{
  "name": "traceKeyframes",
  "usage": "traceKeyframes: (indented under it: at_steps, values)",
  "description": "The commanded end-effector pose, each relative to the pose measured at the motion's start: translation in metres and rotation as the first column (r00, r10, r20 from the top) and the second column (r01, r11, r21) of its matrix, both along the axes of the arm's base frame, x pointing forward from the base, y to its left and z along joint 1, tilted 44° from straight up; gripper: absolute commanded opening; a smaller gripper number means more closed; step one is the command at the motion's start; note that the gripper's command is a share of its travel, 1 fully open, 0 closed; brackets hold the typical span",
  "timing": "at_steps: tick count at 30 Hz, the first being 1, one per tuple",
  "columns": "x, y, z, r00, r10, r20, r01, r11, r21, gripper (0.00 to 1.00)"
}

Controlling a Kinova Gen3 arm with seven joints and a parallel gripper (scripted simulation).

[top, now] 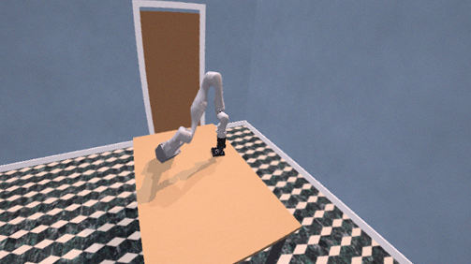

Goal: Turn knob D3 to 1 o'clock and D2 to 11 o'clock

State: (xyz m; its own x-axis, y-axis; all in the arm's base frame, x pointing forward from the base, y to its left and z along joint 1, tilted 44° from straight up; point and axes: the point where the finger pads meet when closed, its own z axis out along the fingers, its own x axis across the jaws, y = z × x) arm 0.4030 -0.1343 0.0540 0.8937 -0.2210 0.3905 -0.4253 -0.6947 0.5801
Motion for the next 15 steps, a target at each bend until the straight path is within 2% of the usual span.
traceKeyframes:
  at_steps: [1, 15]
  values:
    - [-0.0005, -0.0031, -0.0015, 1.0, -0.004, -0.001, 0.004, 1.0, -0.001, 0.46]
    - [-0.0001, -0.0052, -0.0036, 1.0, -0.004, -0.001, 0.004, 1.0, -0.001, 0.46]
